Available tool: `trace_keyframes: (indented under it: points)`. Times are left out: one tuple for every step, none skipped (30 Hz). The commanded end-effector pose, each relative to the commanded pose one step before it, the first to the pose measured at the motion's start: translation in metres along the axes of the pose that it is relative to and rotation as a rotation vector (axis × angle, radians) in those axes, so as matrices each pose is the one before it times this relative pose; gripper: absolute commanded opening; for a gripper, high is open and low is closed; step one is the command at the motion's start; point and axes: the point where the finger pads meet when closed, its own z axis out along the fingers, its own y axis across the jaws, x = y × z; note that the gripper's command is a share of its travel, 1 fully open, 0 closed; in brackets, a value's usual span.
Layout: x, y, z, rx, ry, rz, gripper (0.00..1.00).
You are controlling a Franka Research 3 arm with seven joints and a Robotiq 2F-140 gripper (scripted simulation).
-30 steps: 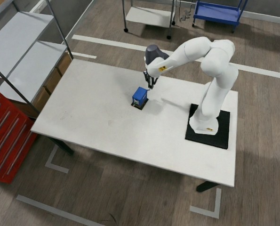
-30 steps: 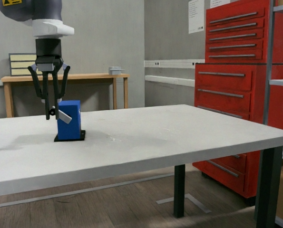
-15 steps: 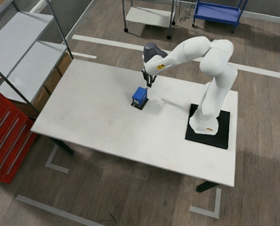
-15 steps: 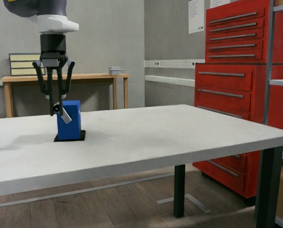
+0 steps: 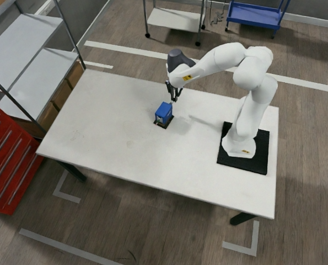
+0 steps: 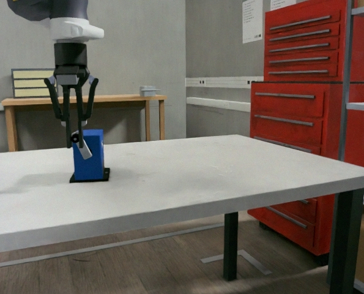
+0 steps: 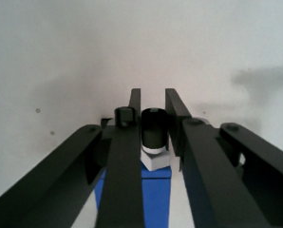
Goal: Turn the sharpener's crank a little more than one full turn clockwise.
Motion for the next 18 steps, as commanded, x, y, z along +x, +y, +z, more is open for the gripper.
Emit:
trace_keyframes:
  points:
    - [0.00035,-0.00403,-0.00073,0.0087,0.00134,-0.00159,0.1]
    - [0.0,0.0,0.0,0.0,0.0,0.0,0.1]
    - [0.0,0.0,0.0,0.0,0.0,0.0,0.1]
    - [0.0,0.0,0.0,0.0,0.0,0.0,0.1]
    - [0.0,0.0,0.0,0.0,0.0,0.0,0.1]
    - [0.0,0.0,0.0,0.0,0.0,0.0,0.1]
    - [0.0,0.0,0.0,0.0,0.0,0.0,0.1]
    - [0.0,0.0,0.0,0.0,0.0,0.0,0.1]
    - [0.0,0.0,0.0,0.0,0.0,0.0,0.1]
    - [0.0,-0.00049,-0.00014,0.0,0.0,0.00001,0.1]
    - [0.00001,-0.00187,-0.00052,0.0,0.00001,0.00001,0.1]
    - [-0.00001,-0.00187,-0.00051,0.0,-0.00001,-0.00001,0.1]
    - [0.0,-0.00049,-0.00013,0.0,0.0,-0.00001,0.1]
    - [0.0,0.0,0.0,0.0,0.0,0.0,0.1]
    - [0.0,0.0,0.0,0.0,0.0,0.0,0.1]
    - [0.0,0.0,0.0,0.0,0.0,0.0,0.1]
    - [0.0,0.0,0.0,0.0,0.0,0.0,0.1]
    - [0.0,0.0,0.0,0.0,0.0,0.0,0.1]
